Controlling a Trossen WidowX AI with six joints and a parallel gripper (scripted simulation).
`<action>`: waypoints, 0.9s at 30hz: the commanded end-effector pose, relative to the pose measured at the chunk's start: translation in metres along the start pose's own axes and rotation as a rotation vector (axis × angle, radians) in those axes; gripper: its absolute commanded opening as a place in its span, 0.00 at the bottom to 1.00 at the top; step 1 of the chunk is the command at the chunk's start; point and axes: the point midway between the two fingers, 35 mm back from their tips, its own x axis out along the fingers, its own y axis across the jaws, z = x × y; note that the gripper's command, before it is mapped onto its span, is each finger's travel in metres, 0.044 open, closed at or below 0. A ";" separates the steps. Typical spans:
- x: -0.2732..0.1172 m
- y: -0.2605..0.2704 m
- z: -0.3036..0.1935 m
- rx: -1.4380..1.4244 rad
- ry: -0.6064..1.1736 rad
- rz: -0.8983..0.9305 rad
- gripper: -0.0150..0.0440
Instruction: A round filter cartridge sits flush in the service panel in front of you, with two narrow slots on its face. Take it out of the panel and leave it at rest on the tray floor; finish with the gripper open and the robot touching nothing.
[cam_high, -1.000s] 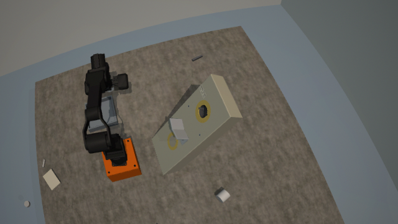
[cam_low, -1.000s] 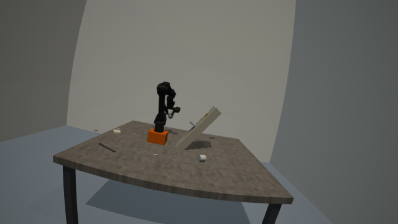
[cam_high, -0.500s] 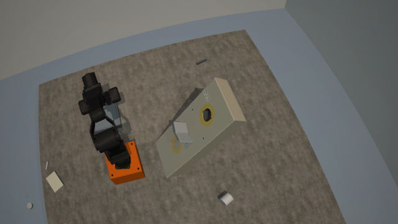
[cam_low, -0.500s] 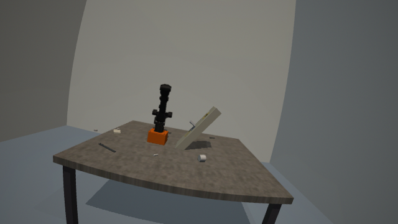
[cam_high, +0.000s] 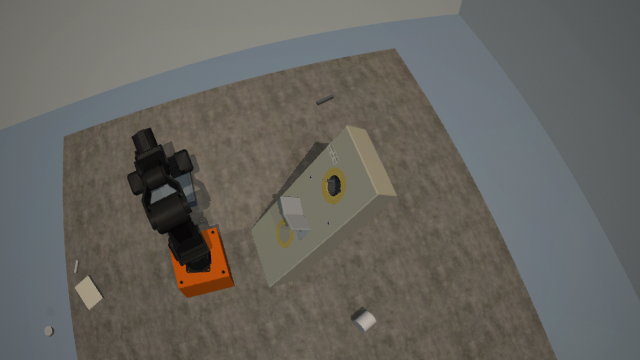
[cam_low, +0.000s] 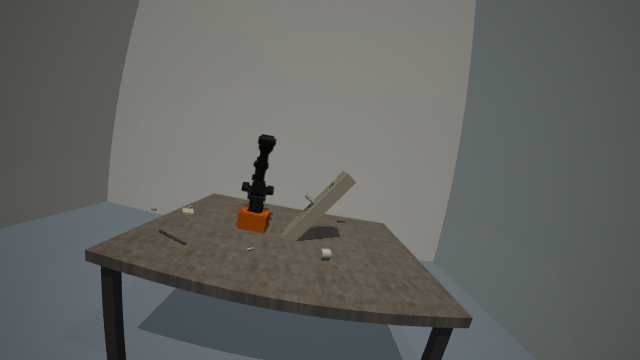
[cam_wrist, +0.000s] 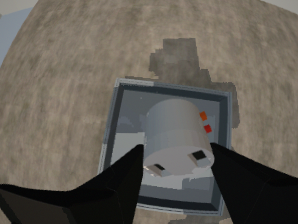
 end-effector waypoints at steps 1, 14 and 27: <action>0.016 0.001 -0.009 -0.006 -0.001 0.005 0.25; 0.036 0.000 -0.026 -0.002 0.008 0.000 0.34; 0.036 0.000 -0.026 -0.002 0.008 0.000 0.92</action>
